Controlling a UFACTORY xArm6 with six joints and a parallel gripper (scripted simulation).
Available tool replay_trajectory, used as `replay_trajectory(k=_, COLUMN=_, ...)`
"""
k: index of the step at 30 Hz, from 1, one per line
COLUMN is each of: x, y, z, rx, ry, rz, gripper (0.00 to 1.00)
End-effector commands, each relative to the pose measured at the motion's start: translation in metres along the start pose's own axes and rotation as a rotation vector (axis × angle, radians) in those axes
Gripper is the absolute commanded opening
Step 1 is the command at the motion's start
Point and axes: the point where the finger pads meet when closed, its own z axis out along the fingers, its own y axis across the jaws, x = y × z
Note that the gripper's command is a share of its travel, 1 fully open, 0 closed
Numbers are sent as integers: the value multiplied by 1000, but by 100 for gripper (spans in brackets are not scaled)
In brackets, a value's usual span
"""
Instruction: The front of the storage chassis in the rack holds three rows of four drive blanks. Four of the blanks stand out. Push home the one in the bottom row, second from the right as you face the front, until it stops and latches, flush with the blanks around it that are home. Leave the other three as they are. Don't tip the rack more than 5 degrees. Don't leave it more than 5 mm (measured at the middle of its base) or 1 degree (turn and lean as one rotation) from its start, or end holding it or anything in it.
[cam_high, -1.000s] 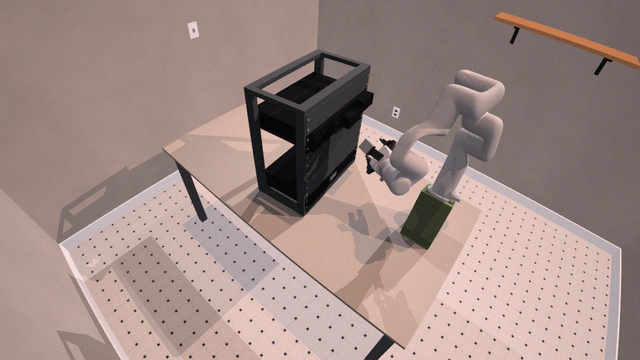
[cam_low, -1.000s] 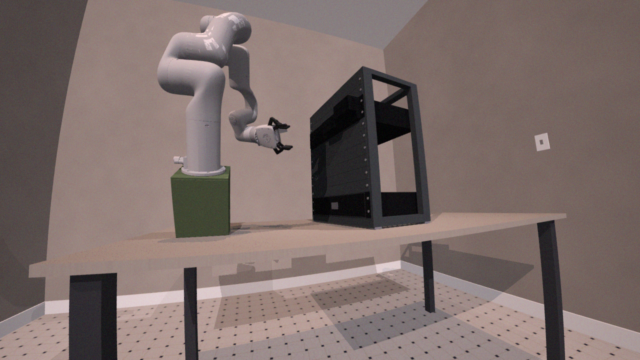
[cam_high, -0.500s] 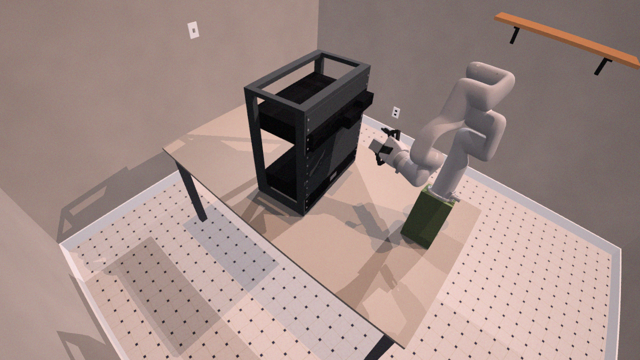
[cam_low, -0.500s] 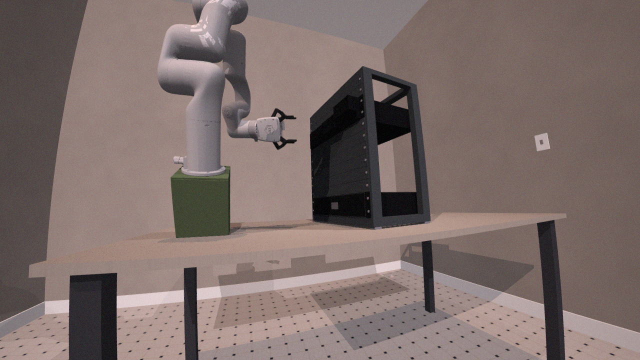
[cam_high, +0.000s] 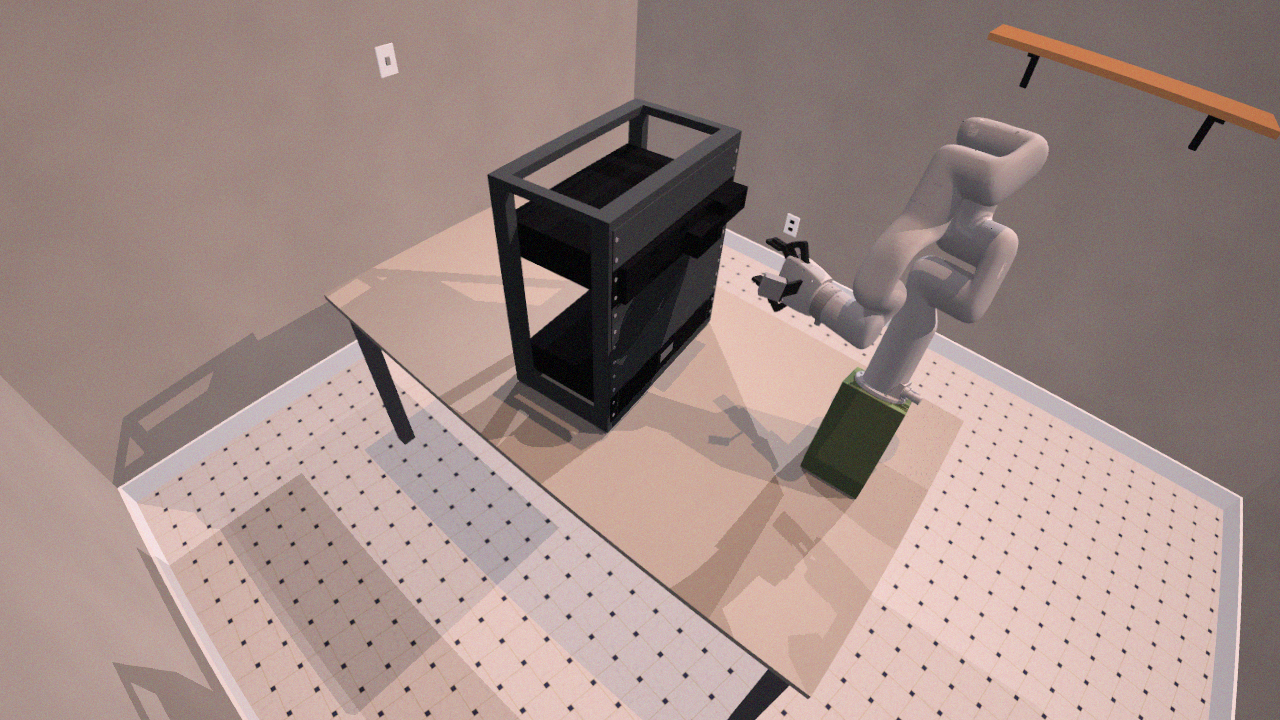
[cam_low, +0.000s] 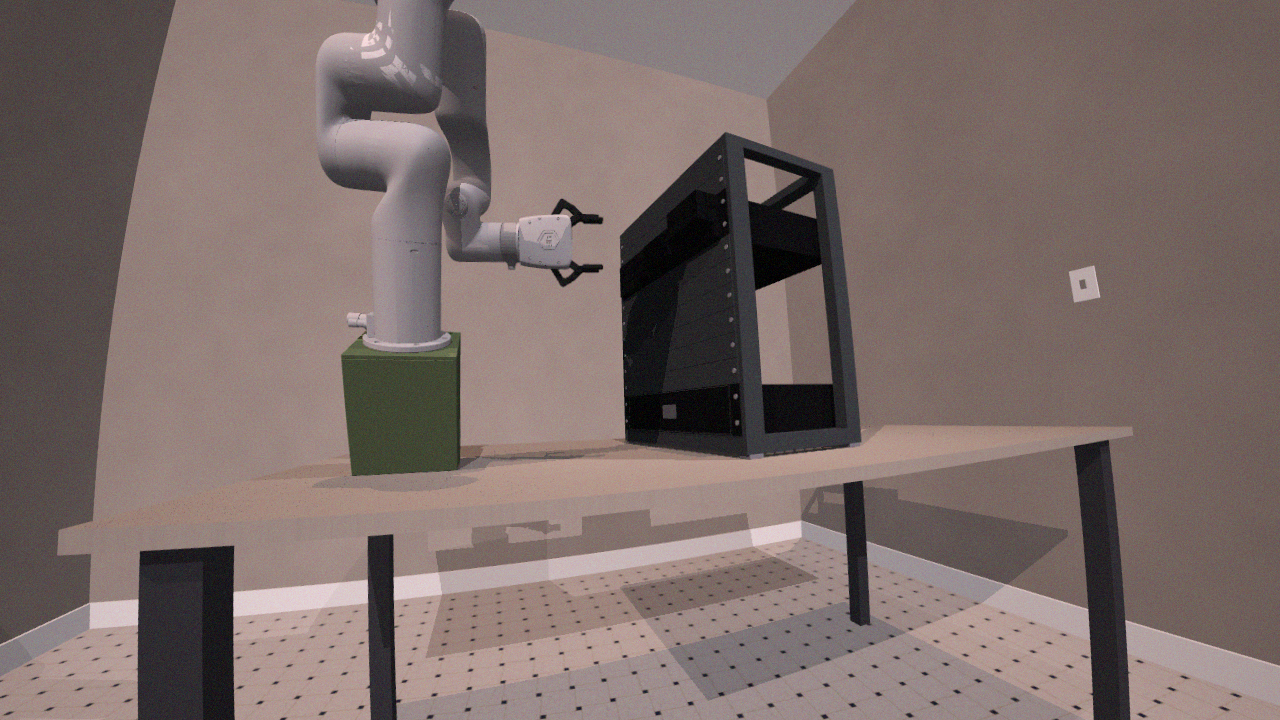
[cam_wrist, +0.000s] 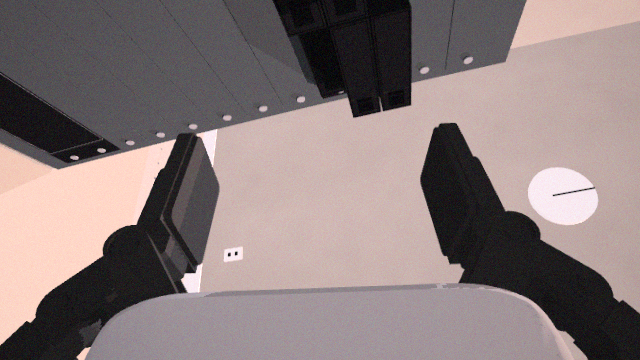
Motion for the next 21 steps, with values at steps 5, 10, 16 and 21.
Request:
replay_trajectory(k=5, x=-12, y=12, z=13, rx=41, ry=140, rz=-82, gripper=100)
replay_trajectory(k=10, x=-16, y=15, z=15, rx=38, ry=169, rz=-107, gripper=100)
replay_trajectory(k=16, x=-20, y=20, z=18, rx=36, ry=219, rz=-139, gripper=100)
replay_trajectory(k=21, x=-21, y=23, z=21, rx=42, ry=251, rz=-148, gripper=100)
